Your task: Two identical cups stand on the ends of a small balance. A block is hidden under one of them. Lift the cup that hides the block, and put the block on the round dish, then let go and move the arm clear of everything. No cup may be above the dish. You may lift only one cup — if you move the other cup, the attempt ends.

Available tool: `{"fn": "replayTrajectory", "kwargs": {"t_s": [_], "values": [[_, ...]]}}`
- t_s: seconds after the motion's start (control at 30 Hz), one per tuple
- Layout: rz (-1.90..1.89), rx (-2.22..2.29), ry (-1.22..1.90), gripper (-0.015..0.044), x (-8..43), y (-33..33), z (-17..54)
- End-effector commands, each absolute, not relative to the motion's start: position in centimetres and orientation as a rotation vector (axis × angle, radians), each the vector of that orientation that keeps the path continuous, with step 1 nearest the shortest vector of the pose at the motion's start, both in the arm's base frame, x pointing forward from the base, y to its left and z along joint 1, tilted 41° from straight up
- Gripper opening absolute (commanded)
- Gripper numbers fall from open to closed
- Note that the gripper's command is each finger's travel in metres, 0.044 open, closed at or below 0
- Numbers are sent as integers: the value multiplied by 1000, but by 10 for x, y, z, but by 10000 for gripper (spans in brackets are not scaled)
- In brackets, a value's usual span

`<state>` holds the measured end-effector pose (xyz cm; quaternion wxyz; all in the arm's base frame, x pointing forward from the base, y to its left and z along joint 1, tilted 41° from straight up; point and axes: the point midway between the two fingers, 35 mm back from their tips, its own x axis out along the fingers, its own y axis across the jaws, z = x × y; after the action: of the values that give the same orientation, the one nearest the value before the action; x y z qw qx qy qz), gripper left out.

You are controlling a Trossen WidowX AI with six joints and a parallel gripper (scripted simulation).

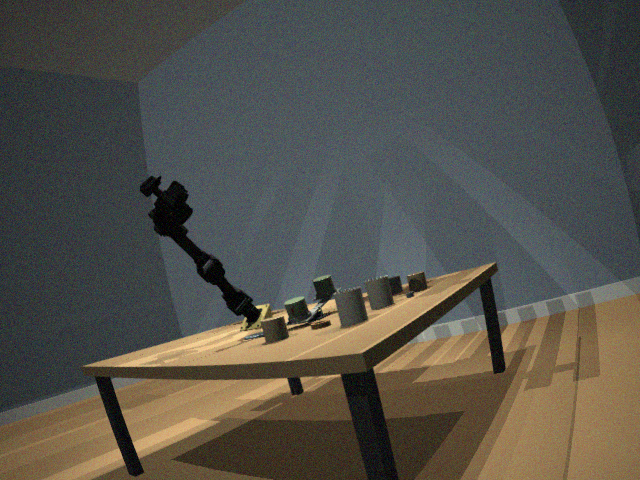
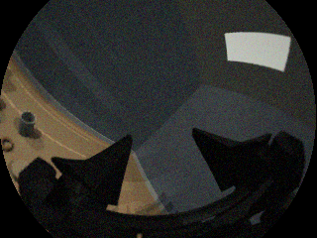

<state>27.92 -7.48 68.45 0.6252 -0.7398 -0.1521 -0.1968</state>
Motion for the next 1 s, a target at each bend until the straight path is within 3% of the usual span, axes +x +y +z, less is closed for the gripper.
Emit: {"fn": "replayTrajectory", "kwargs": {"t_s": [0.0,0.97], "values": [[-456,-1700,-351,426,278,-75,685],[-1212,-2217,-666,440,102,-2,764]]}}
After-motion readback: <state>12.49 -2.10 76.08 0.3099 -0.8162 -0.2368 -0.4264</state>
